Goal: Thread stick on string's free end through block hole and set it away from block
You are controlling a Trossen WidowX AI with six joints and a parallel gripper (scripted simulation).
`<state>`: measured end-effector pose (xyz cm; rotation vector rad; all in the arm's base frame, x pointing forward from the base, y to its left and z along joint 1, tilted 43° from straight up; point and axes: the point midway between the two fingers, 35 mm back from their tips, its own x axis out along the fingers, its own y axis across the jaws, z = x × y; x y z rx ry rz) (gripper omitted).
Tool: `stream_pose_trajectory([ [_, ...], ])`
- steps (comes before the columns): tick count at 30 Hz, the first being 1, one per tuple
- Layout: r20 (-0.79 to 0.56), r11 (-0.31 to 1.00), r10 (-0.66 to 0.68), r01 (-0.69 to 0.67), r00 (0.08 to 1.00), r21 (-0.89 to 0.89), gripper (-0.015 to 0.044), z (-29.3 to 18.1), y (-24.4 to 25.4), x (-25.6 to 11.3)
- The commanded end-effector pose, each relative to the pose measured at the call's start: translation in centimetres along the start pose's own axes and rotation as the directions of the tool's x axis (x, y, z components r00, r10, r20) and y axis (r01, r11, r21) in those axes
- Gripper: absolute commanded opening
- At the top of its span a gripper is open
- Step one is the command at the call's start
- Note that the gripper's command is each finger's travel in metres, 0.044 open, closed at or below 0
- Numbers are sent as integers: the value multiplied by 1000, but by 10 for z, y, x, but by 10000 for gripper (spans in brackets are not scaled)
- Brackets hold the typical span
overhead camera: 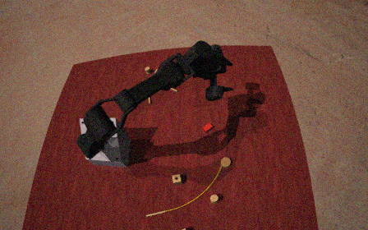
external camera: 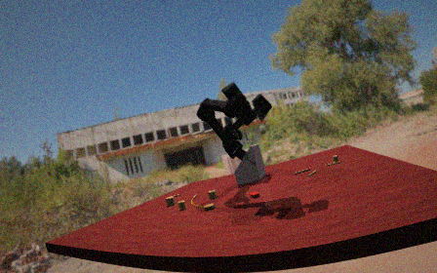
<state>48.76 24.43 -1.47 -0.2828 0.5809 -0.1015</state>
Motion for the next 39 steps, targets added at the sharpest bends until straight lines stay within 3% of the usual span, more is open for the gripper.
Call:
stream_pose_trajectory([
  [1, -130, 962, -107, 70, 986, -263, 440, -12, -67, 1],
  [6, -297, 828, -231, 26, 927, -561, 440, -33, -150, -11],
  [11, -469, 625, -336, -179, 817, -760, 440, -64, -230, -42],
  [15, -593, 453, -396, -413, 701, -790, 440, -91, -285, -78],
  [20, -709, 274, -436, -668, 555, -692, 440, -120, -333, -125],
  [37, -721, 253, -439, -696, 537, -672, 440, -123, -338, -131],
  [39, -721, 306, -439, -665, 537, -681, 440, -123, -338, -131],
])
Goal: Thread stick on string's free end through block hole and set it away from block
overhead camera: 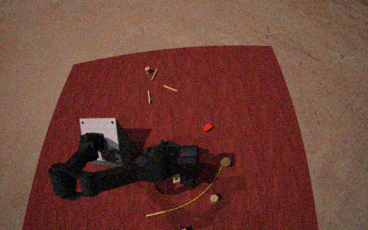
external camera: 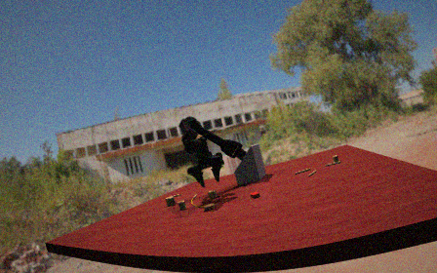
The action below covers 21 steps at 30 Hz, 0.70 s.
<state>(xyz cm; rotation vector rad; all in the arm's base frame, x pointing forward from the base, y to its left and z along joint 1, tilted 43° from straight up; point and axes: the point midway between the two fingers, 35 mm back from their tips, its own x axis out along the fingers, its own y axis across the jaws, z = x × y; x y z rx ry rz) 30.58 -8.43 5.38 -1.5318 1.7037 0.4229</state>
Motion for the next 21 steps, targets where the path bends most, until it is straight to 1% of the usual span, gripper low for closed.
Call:
stream_pose_trajectory([
  [1, -3, 992, 0, 0, 1000, 126, 440, -1, 0, -1],
  [3, -3, 950, 0, 1, 1000, 312, 440, -1, -1, -2],
  [6, -2, 823, 0, 1, 1000, 568, 440, -1, -2, -4],
  [9, -2, 629, 0, 2, 1000, 777, 440, 0, -4, -6],
  [12, -2, 383, 0, 2, 1000, 924, 440, 0, -5, -8],
  [15, -2, 106, 0, 2, 1000, 994, 440, 0, -6, -10],
  [19, -2, -264, 0, 2, 1000, 965, 440, 1, -7, -13],
  [21, -2, -372, 0, 2, 1000, 928, 440, 1, -8, -14],
])
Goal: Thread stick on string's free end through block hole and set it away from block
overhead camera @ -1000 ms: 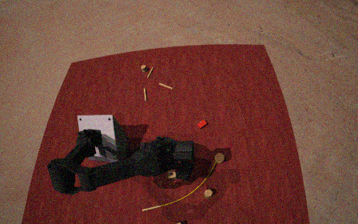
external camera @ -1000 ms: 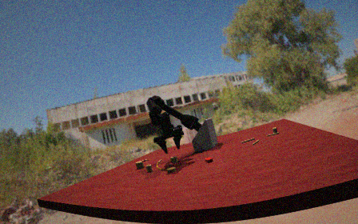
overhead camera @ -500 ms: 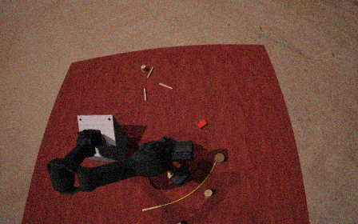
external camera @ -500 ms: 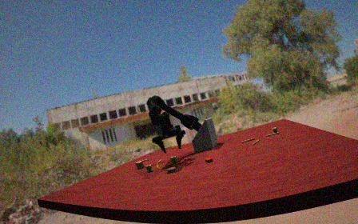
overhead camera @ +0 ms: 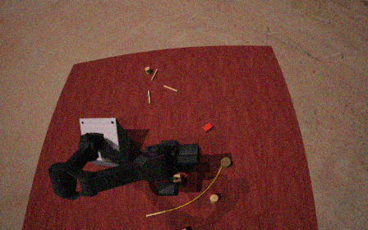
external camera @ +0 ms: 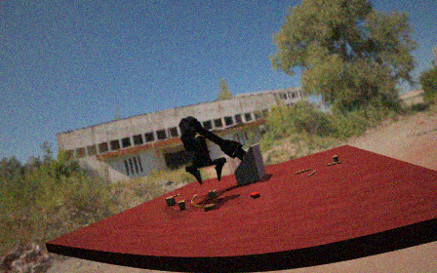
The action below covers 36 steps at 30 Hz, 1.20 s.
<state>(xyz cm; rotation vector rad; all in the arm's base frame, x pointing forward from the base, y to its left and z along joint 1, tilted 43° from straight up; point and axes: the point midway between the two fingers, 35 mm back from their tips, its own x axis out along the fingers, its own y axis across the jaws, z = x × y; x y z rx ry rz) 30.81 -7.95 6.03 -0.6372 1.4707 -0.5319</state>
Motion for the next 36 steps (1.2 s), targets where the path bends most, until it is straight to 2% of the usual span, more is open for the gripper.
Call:
stream_pose_trajectory([
  [1, 0, 676, -2, 1, 1000, 737, 440, 5, -1, -6],
  [6, 0, 435, -2, 1, 1000, 901, 440, 7, -1, -8],
  [11, 0, 197, -2, 1, 1000, 980, 440, 7, -1, -10],
  [27, 0, 191, -2, 1, 1000, 982, 440, 7, -1, -10],
  [34, 0, 191, -2, 1, 1000, 982, 256, 7, -1, -10],
  [36, 0, 191, -2, 1, 1000, 982, 241, 7, -1, -10],
])
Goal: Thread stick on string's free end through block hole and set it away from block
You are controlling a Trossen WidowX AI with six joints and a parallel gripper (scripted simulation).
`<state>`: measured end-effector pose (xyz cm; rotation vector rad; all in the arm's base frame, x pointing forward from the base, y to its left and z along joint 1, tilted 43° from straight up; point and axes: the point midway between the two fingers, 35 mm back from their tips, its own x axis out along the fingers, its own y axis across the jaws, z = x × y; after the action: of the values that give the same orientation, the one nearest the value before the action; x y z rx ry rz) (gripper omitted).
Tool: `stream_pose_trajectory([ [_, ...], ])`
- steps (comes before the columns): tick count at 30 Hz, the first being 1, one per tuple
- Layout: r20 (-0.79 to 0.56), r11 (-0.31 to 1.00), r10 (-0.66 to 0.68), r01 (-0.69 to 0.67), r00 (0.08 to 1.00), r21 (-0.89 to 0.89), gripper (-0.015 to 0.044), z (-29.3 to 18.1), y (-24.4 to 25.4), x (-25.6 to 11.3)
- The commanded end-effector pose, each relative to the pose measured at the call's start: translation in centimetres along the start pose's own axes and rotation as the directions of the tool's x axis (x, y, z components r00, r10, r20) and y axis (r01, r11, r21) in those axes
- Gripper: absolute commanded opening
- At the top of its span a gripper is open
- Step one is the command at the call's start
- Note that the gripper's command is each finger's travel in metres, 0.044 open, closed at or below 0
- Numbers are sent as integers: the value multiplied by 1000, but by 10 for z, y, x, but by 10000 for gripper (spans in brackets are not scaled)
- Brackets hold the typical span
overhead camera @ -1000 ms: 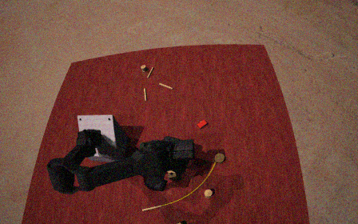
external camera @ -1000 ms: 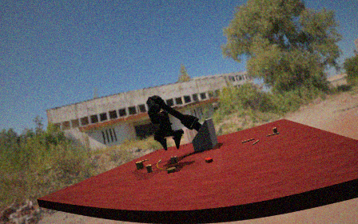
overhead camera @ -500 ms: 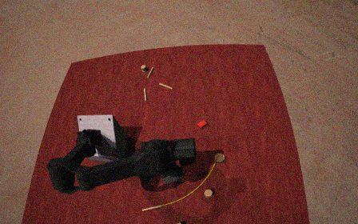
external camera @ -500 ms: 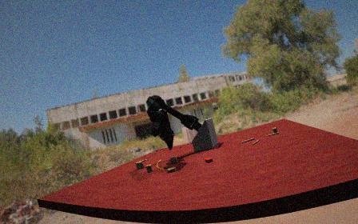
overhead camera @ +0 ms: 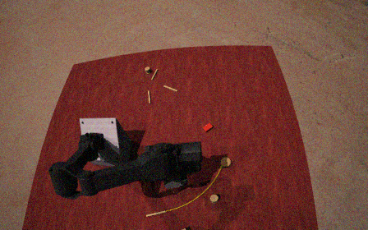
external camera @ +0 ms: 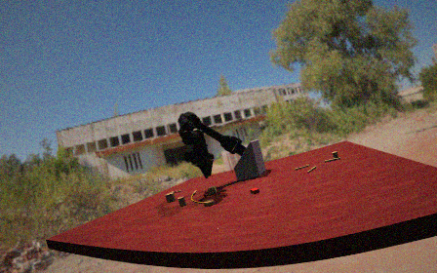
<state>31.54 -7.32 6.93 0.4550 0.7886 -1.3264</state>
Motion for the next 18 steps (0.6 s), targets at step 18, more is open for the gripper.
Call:
stream_pose_trajectory([
  [18, 0, 1000, -4, 4, 1000, 4, 241, -1, 1, 15],
])
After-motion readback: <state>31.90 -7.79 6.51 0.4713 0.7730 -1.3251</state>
